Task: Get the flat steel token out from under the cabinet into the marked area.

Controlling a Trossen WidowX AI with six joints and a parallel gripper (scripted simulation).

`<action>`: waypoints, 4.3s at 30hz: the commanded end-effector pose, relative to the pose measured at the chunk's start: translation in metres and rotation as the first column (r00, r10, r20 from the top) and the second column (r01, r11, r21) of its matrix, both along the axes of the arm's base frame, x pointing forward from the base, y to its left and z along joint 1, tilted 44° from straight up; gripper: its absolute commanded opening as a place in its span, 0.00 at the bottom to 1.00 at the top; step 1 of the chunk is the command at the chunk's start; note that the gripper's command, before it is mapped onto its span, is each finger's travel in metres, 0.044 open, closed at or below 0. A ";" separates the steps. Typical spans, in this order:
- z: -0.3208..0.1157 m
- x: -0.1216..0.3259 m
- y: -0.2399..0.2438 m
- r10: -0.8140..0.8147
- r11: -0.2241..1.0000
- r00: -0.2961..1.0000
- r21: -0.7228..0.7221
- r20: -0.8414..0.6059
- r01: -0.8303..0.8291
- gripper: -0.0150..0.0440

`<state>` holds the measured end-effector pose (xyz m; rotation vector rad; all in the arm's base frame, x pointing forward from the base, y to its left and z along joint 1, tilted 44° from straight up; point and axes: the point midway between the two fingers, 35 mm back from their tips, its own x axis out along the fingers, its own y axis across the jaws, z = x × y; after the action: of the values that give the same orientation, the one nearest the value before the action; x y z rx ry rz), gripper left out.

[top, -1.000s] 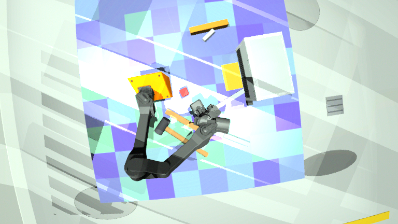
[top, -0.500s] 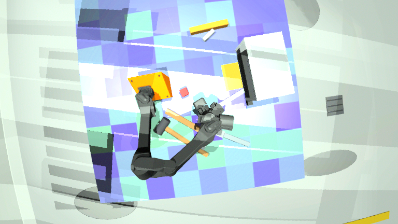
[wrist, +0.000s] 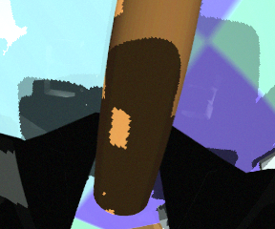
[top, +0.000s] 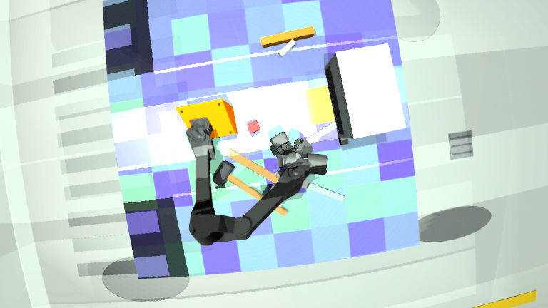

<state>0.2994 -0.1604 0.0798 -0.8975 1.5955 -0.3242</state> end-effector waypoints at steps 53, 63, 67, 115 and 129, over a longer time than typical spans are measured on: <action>-0.015 0.065 0.018 0.000 1.000 1.000 -0.001 0.006 0.000 0.25; -0.018 0.075 0.021 0.000 1.000 1.000 0.000 0.007 0.000 0.25; -0.019 0.080 0.023 0.000 1.000 1.000 0.000 0.007 0.000 0.25; -0.049 0.077 0.051 0.000 1.000 1.000 0.001 0.007 0.000 0.25; -0.058 0.072 0.060 0.000 1.000 1.000 0.002 0.006 0.000 0.25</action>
<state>0.3748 -0.1051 0.0276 -0.9010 1.5838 -0.3393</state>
